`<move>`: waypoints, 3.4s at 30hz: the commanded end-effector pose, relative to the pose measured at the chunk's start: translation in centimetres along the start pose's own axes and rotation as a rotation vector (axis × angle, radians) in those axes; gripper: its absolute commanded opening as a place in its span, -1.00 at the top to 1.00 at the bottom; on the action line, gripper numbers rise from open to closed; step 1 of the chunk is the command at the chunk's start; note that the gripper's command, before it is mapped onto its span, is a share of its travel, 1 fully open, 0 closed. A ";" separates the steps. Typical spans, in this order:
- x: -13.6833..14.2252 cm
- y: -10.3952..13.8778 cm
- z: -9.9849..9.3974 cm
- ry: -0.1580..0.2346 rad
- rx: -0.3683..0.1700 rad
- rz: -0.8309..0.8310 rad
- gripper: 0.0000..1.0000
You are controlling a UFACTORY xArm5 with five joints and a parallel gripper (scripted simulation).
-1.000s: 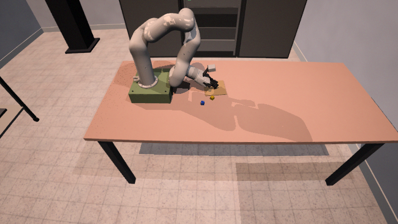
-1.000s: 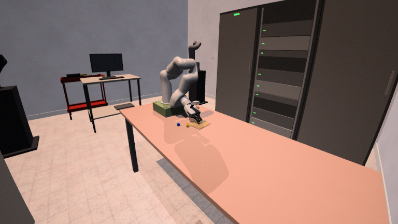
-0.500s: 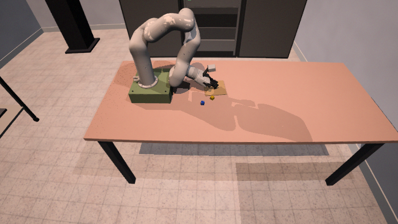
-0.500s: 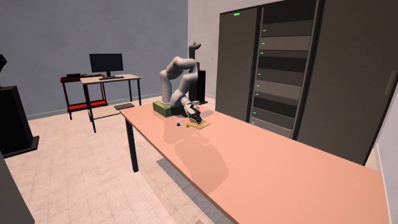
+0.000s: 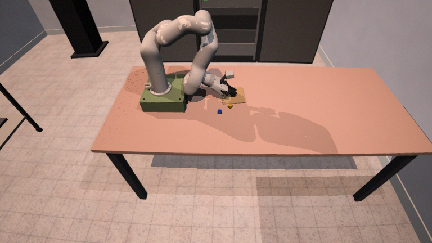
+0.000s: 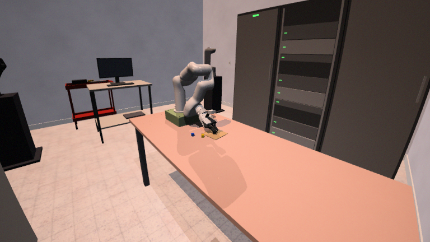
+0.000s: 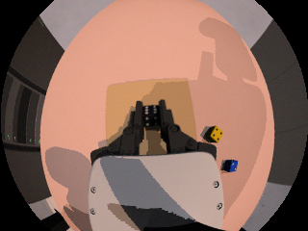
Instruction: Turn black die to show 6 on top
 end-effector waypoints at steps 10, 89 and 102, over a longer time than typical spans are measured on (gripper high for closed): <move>0.1 0.2 0.2 0.000 0.002 0.000 0.69; 0.1 0.2 0.2 0.000 0.002 0.000 0.28; 0.1 0.2 0.2 0.000 0.002 0.000 0.28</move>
Point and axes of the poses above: the point where the finger pads meet when closed, its own z axis out along the fingers, its own x axis across the jaws, y = z × x, the point moved 9 cm from there along -z, back along the fingers, and after that the axes turned 9 degrees about z, right-handed, at the moved point
